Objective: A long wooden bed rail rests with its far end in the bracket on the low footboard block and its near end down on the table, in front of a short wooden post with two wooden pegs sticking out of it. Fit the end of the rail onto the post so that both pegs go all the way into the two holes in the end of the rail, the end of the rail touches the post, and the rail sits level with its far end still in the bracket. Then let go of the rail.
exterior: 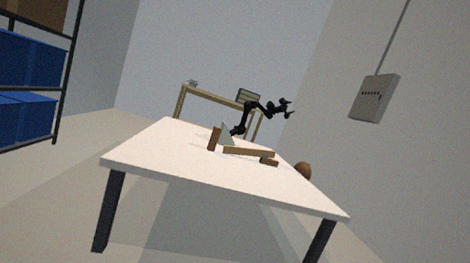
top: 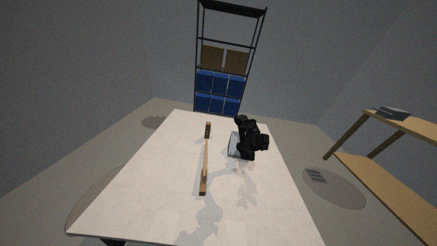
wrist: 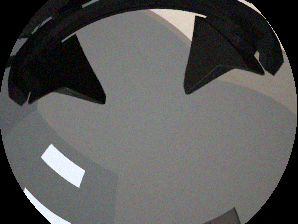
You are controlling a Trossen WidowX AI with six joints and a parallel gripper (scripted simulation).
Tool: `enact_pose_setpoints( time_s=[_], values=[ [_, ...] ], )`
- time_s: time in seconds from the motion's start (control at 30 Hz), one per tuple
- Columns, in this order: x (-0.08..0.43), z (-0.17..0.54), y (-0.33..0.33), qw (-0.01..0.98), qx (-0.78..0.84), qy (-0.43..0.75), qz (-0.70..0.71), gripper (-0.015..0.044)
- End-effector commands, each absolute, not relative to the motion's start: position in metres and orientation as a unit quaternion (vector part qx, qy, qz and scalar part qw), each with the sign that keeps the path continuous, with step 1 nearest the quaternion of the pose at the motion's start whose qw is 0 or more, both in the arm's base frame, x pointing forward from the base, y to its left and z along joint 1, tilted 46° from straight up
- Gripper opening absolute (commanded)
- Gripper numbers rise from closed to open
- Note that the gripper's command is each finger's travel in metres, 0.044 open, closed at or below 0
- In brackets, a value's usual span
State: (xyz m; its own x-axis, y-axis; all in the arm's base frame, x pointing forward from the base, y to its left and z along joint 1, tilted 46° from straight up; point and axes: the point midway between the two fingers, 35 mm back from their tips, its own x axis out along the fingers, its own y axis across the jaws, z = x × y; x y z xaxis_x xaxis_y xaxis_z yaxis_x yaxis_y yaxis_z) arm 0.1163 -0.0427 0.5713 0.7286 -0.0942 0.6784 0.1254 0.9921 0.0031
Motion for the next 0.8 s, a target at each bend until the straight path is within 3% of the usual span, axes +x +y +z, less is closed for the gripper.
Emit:
enact_pose_setpoints(
  time_s=[0.0, 0.43, 0.77],
  values=[
    [0.116, 0.572, -0.042, 0.929, -0.023, -0.365, -0.060, 0.0426],
    [0.086, 0.606, 0.052, 0.839, -0.259, -0.460, -0.130, 0.0440],
    [0.123, 0.594, 0.138, 0.759, -0.432, -0.470, -0.128, 0.0440]
  ],
)
